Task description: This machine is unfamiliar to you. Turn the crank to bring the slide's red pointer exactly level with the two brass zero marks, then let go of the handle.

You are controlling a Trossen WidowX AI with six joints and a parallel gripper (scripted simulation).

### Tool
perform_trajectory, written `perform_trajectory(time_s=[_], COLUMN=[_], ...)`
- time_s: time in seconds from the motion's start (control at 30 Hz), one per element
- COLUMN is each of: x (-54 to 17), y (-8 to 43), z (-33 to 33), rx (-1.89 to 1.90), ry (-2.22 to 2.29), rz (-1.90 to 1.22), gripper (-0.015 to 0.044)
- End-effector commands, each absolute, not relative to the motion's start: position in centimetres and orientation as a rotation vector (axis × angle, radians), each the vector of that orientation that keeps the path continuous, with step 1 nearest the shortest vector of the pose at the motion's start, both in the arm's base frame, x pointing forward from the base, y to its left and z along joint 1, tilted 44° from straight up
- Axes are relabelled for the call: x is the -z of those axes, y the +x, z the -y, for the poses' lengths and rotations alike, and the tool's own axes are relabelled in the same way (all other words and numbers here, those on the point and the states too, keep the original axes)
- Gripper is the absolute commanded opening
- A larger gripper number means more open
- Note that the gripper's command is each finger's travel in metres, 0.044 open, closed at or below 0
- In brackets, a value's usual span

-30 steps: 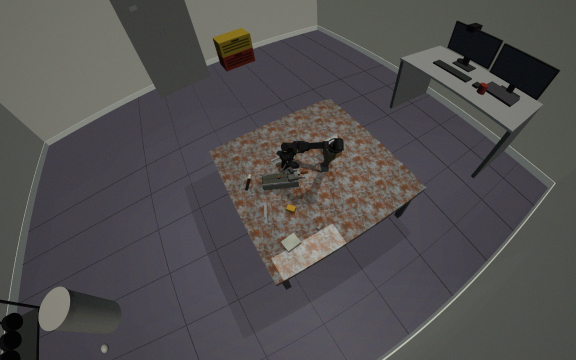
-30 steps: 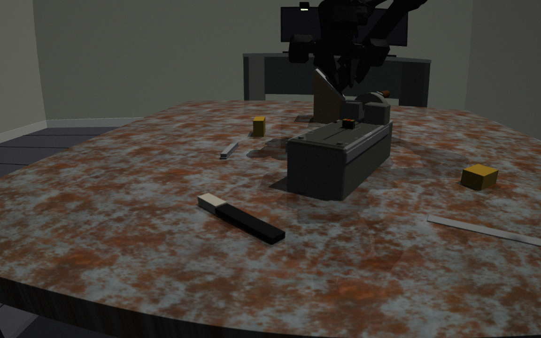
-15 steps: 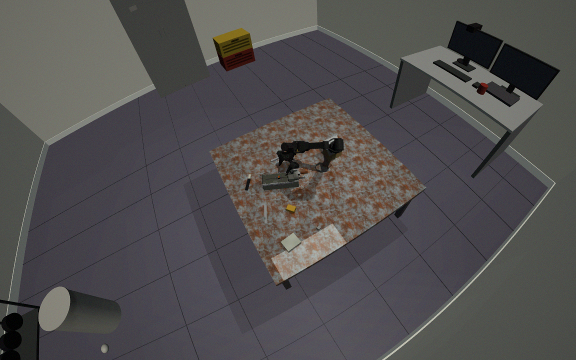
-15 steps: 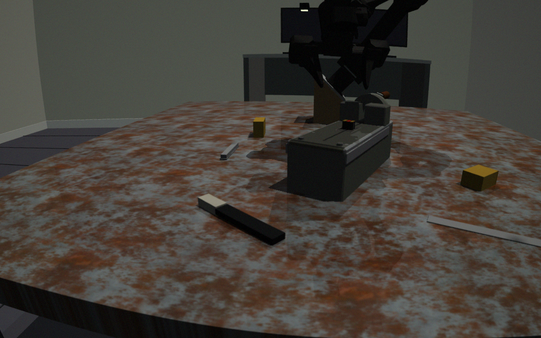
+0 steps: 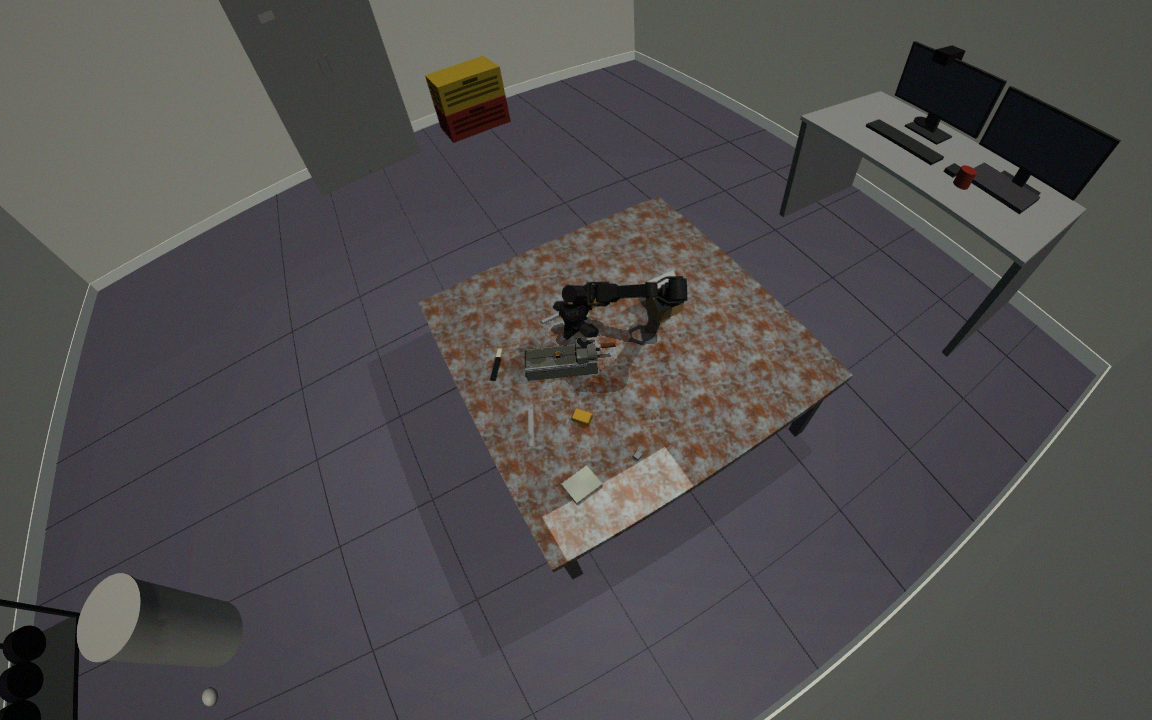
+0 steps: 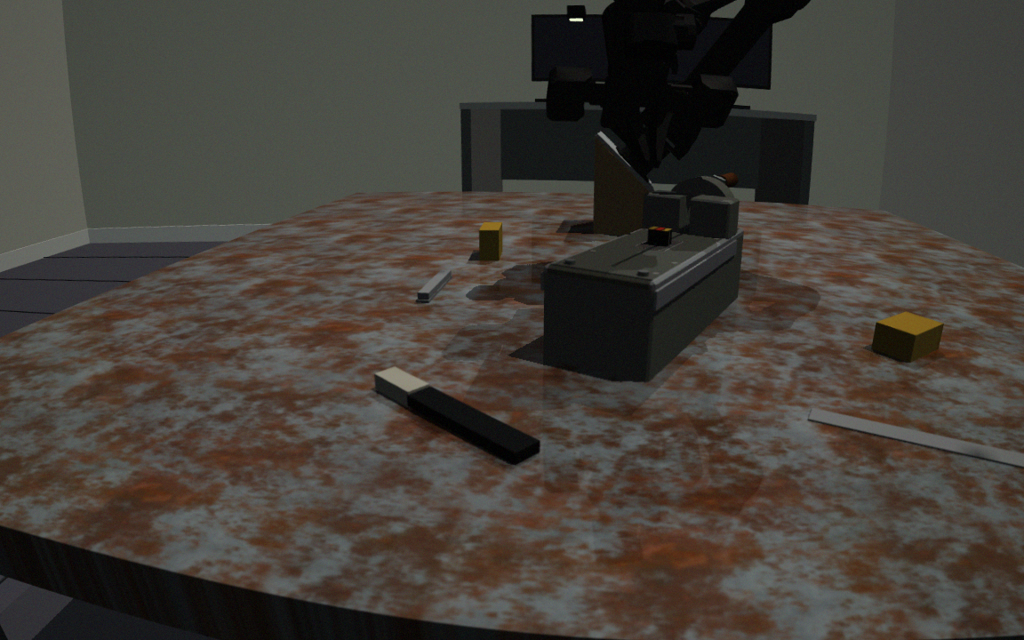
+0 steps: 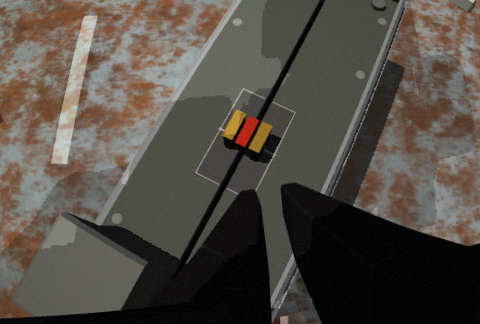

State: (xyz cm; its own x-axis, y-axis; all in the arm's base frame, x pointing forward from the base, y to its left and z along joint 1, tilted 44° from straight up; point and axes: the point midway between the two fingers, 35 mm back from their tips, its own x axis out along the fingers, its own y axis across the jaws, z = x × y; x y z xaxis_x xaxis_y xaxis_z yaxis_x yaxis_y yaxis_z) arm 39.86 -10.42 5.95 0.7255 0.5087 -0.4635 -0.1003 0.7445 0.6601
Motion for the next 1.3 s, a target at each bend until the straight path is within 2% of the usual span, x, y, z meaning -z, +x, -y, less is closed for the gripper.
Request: perform_trajectory(time_s=[0.0,0.5,1.07,1.27], x=[-5.9,-6.0,-6.6,-9.6], y=[39.9,39.9,39.8,39.2], z=[10.4,10.4,11.1,13.9], rx=[-0.363,-0.364,-0.364,-0.364], ry=[0.652,0.652,0.652,0.652], rz=[-0.683,-0.683,-0.684,-0.684], gripper=[0.0,0.0,0.044,0.044])
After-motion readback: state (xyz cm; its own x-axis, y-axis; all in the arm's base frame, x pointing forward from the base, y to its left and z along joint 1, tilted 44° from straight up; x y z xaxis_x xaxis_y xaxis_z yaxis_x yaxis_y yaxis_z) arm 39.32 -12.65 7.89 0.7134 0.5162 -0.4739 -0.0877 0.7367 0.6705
